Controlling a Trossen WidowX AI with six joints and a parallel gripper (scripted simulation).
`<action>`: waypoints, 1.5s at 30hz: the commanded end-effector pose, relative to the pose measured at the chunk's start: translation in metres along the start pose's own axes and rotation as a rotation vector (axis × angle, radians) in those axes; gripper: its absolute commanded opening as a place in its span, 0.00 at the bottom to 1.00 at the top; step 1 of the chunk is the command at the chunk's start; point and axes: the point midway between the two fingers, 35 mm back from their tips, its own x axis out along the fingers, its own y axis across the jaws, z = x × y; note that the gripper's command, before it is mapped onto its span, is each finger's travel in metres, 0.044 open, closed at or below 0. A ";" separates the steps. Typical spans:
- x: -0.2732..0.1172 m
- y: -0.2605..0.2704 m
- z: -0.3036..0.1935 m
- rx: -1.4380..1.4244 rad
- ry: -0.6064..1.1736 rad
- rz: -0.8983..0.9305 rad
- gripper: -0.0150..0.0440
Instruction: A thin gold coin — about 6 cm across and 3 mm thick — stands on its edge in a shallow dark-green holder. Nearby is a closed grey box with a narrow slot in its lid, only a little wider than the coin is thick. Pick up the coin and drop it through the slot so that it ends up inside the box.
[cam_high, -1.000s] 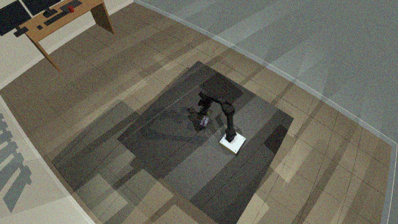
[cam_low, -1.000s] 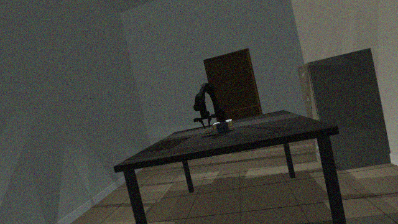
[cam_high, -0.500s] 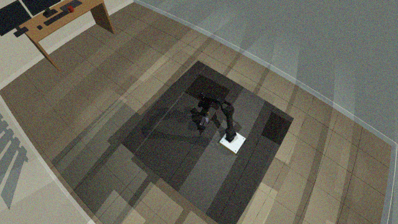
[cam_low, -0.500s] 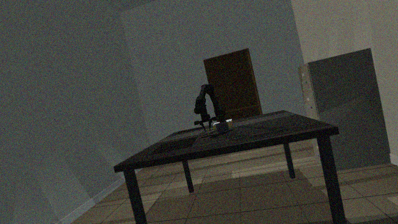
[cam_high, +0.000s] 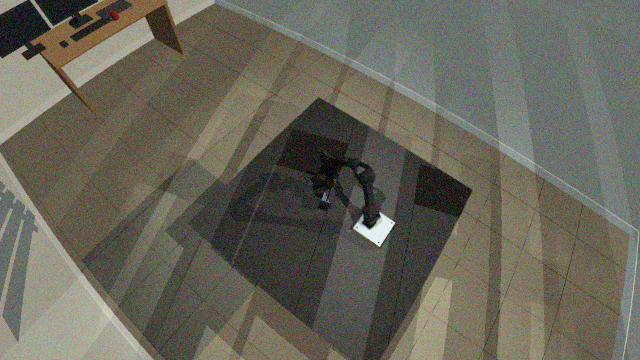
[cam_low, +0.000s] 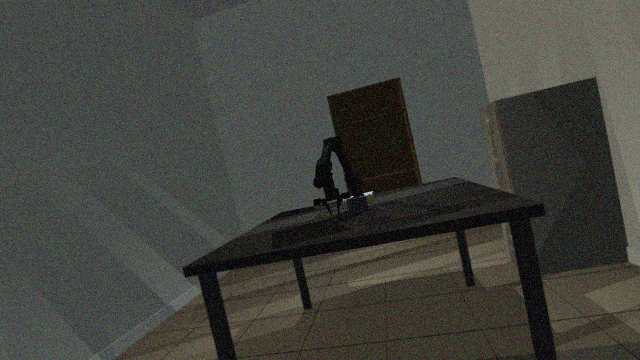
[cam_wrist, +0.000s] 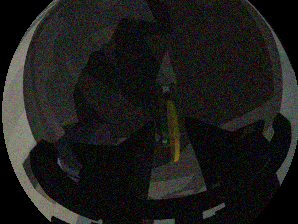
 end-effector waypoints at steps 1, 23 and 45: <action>0.004 0.000 -0.001 -0.005 0.002 -0.002 0.53; -0.009 -0.001 0.001 -0.005 0.002 -0.002 0.25; -0.065 -0.001 0.002 -0.005 0.002 -0.002 0.25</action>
